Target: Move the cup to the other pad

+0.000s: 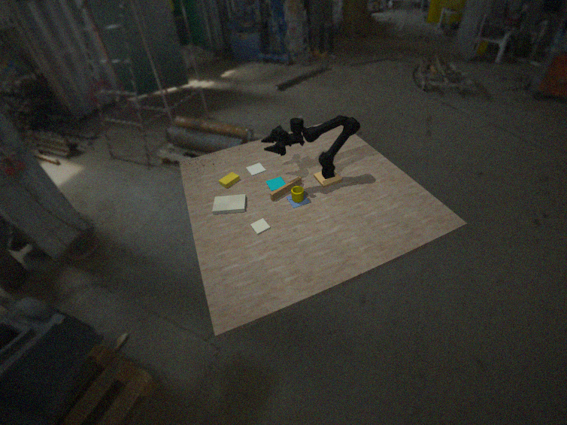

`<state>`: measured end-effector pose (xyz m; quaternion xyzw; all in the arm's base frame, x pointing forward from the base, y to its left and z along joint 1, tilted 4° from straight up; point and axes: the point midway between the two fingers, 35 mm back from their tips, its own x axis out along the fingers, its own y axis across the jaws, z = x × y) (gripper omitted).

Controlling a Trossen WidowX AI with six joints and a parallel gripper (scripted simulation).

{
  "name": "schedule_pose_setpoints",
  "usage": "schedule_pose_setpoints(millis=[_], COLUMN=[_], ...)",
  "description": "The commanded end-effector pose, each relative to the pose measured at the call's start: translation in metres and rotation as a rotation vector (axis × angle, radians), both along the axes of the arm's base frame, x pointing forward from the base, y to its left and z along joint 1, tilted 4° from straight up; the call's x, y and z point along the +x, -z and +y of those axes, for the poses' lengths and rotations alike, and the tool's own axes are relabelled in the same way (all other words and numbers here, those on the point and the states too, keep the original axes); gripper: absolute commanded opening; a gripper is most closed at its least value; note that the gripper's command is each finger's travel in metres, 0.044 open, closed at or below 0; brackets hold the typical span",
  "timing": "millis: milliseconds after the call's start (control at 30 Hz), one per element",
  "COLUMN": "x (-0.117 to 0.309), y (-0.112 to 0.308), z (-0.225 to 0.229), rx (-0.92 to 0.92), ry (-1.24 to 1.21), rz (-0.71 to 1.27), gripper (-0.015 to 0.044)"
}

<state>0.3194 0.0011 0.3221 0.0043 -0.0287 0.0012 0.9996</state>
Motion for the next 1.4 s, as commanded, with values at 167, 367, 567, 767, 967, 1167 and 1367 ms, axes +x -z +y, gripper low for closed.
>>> schedule_pose_setpoints(millis=[167,367,567,767,967,1167,1367], x=[0.009,-0.036,-0.100,-0.116,-0.116,-0.115,-0.113], y=[0.080,0.159,0.189,0.191,0.191,0.196,0.206], z=[0.050,0.096,0.109,0.114,0.114,0.114,0.115], rx=[0.340,0.601,0.651,0.646,0.646,0.646,0.646], ry=[-0.077,0.101,0.476,0.530,0.530,0.530,0.530], rz=[0.481,1.060,1.437,1.471,1.471,1.471,1.470], gripper=[0.0243,0.0167,0.0167,0.0167,0.0167,0.0167,0.0167])
